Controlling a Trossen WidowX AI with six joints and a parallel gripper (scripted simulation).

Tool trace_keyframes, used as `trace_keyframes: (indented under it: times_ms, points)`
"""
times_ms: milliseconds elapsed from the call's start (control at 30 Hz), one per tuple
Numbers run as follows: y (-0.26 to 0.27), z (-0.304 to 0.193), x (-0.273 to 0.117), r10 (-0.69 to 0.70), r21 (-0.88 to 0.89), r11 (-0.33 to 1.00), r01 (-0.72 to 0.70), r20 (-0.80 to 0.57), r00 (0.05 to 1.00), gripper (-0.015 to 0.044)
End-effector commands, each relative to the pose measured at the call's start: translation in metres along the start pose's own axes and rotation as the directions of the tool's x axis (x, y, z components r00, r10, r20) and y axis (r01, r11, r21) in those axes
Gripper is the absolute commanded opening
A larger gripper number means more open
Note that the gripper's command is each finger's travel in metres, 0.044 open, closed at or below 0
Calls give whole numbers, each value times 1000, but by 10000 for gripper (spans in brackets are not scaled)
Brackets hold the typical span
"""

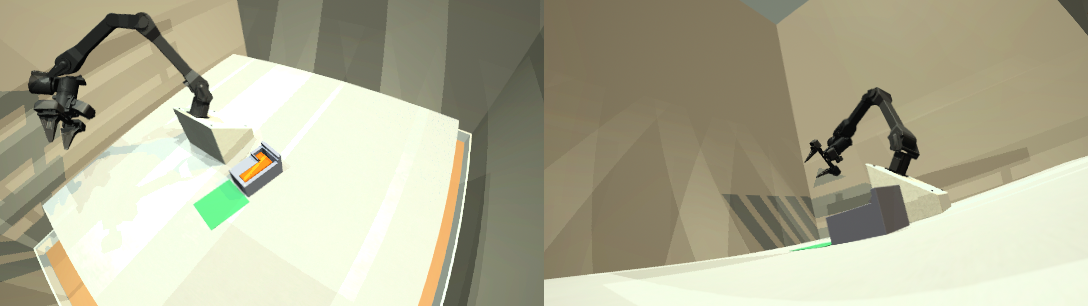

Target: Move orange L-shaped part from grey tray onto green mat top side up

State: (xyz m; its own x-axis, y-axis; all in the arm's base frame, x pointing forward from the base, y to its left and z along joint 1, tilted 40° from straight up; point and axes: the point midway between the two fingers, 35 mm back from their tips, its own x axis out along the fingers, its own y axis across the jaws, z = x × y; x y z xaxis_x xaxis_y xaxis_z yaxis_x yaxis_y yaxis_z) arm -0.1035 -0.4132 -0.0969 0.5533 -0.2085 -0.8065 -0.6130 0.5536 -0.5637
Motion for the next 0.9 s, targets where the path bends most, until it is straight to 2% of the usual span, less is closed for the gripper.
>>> trace_keyframes:
  times_ms: [0,100,233,267,567,867]
  points:
    - [-3,2,1,1,6,1000,-1,5,1000,374]
    - [-26,18,12,16,64,998,-19,47,999,295]
    - [-76,65,37,50,186,980,-77,145,988,190]
    - [-90,80,44,65,219,970,-102,173,983,180]
    - [-171,241,84,241,452,796,-403,375,895,180]
    - [-178,410,82,463,588,469,-659,471,751,180]
